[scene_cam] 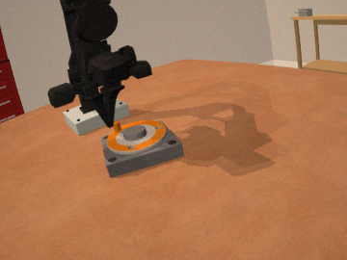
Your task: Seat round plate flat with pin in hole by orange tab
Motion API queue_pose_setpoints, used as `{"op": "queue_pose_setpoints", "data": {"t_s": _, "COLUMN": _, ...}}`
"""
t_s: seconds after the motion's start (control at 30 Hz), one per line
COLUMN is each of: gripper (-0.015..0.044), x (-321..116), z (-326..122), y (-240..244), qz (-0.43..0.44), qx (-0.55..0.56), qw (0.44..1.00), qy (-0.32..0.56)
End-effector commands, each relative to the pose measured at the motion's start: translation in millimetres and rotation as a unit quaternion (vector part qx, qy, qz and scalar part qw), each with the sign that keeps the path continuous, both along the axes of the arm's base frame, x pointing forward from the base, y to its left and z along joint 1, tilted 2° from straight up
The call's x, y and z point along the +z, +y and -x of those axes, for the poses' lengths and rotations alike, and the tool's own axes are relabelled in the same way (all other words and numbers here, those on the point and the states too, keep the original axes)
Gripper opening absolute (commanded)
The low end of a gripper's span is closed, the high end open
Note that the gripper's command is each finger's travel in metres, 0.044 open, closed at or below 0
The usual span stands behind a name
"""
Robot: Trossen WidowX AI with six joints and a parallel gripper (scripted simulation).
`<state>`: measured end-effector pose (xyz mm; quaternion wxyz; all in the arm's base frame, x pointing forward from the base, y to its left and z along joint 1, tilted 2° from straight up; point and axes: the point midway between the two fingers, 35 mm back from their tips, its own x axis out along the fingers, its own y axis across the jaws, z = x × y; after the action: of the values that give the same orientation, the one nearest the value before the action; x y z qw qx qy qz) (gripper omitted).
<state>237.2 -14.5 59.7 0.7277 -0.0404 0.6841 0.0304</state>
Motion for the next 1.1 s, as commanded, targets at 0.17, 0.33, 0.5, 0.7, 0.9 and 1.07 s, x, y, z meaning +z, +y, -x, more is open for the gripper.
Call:
{"op": "queue_pose_setpoints", "data": {"t_s": 0.17, "gripper": 0.0, "x": -3, "z": 9, "y": 8, "qz": -0.002, "qx": 0.0, "qw": 1.0, "qy": 0.007}}
{"op": "queue_pose_setpoints", "data": {"t_s": 0.33, "gripper": 0.0, "x": -3, "z": 10, "y": 13, "qz": -0.002, "qx": 0.0, "qw": 1.0, "qy": 0.008}}
{"op": "queue_pose_setpoints", "data": {"t_s": 0.5, "gripper": 0.0, "x": -4, "z": 12, "y": 17, "qz": -0.003, "qx": 0.0, "qw": 1.0, "qy": 0.008}}
{"op": "queue_pose_setpoints", "data": {"t_s": 0.7, "gripper": 0.0, "x": -3, "z": 12, "y": 20, "qz": -0.003, "qx": 0.0, "qw": 1.0, "qy": 0.008}}
{"op": "queue_pose_setpoints", "data": {"t_s": 0.9, "gripper": 0.0, "x": -3, "z": 12, "y": 23, "qz": -0.003, "qx": 0.0, "qw": 1.0, "qy": 0.008}}
{"op": "queue_pose_setpoints", "data": {"t_s": 1.07, "gripper": 0.0, "x": -4, "z": 12, "y": 26, "qz": -0.003, "qx": 0.0, "qw": 1.0, "qy": 0.008}}
